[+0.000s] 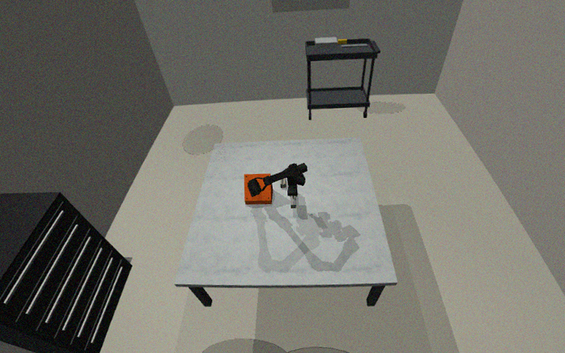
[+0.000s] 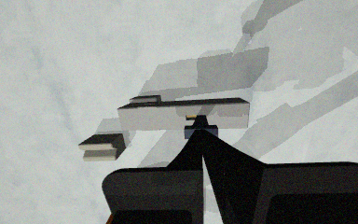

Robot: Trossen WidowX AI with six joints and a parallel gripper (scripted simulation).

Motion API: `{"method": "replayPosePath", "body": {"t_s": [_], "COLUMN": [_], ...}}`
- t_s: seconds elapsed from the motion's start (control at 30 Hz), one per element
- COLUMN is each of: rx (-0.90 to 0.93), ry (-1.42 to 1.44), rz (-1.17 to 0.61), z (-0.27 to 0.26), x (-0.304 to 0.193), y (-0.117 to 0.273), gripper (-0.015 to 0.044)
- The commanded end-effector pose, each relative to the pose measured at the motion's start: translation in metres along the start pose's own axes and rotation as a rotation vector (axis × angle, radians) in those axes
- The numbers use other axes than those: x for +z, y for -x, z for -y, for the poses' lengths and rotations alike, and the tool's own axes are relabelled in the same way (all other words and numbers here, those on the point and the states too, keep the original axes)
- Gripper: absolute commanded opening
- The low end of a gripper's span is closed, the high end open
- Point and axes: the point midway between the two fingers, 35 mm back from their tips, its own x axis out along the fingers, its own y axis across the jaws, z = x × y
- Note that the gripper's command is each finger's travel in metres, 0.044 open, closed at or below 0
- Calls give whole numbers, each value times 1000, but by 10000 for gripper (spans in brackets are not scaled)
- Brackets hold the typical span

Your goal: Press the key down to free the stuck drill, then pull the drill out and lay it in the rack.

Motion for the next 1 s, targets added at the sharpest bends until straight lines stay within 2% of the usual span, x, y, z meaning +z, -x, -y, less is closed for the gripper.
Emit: {"method": "replayPosePath", "body": {"t_s": [0.0, 0.97], "rx": [-17, -17], "ry": [4, 4], "rz": [-37, -37], "z": [4, 5], "x": [-7, -8], "y": [-12, -21], "gripper": [0, 0]}}
